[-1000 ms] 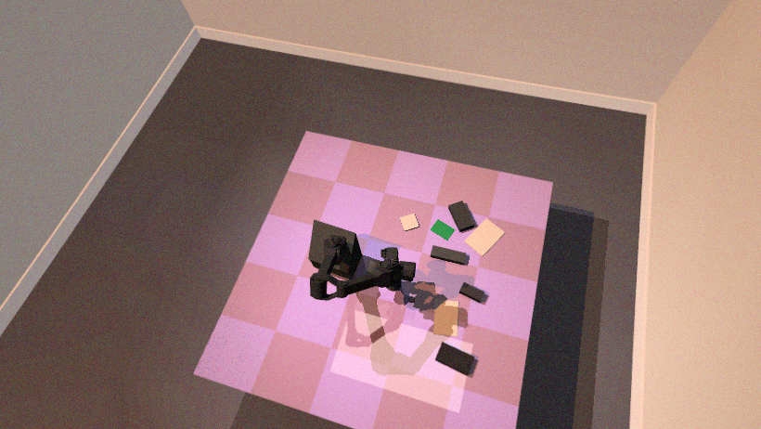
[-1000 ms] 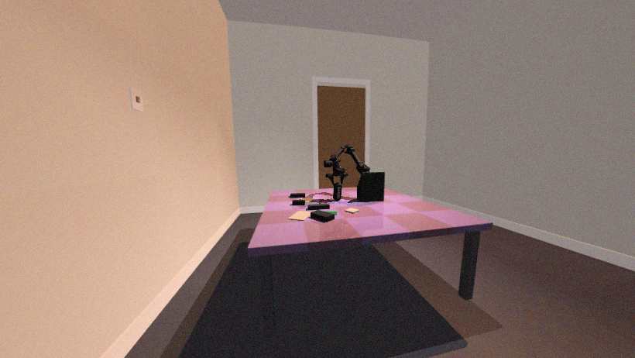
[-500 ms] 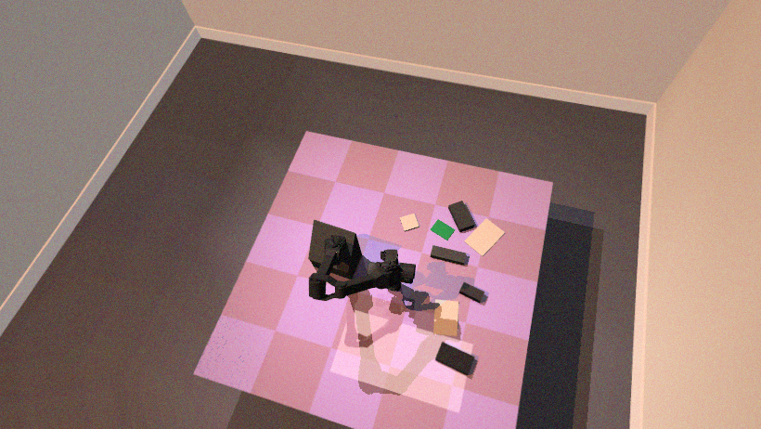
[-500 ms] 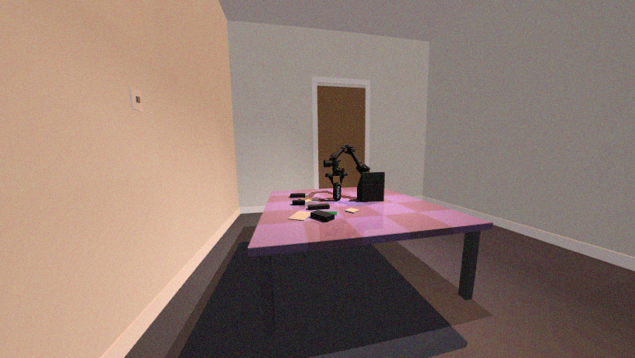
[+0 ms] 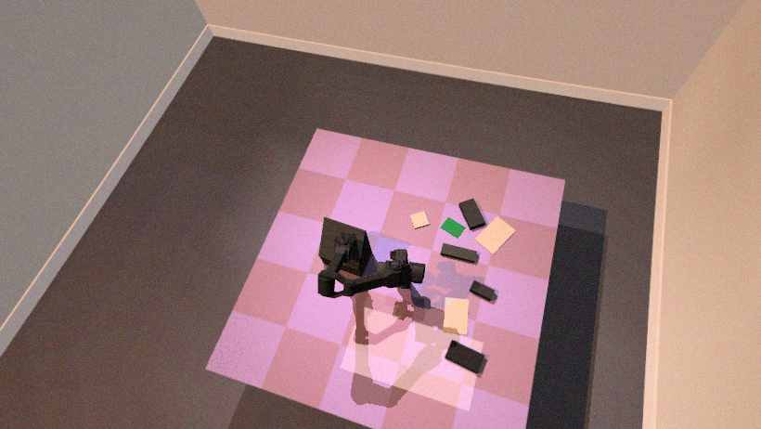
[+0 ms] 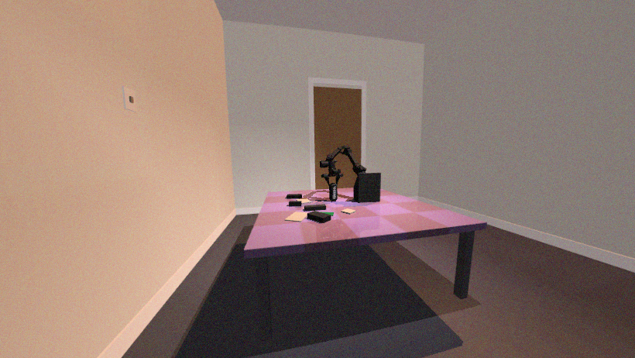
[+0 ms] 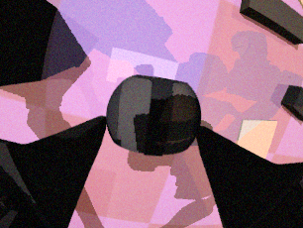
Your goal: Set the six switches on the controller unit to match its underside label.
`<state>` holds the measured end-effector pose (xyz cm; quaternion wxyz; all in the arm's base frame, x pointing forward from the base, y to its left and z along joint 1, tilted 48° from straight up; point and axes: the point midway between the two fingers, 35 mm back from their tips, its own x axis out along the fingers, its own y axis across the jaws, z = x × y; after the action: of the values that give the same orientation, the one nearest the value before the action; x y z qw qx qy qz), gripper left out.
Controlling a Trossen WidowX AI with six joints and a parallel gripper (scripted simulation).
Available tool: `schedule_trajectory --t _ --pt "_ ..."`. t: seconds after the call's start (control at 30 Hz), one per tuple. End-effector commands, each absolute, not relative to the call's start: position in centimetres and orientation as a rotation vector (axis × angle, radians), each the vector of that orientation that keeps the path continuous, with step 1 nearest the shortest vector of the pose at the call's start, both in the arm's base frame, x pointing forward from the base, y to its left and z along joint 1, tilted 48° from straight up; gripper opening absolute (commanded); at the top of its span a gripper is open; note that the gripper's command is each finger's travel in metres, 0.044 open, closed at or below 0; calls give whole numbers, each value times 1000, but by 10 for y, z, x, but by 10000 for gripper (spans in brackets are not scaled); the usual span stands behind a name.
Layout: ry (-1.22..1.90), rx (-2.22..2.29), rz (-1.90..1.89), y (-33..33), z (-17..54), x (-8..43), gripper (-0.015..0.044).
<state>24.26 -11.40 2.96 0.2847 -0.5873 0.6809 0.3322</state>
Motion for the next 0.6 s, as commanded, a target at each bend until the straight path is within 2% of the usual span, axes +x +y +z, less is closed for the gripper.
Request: schedule_trajectory --t 0.0,0.57 --pt "1844 -1580 872 -121 33 242 338" --pt "1871 -1608 846 -131 41 242 338"
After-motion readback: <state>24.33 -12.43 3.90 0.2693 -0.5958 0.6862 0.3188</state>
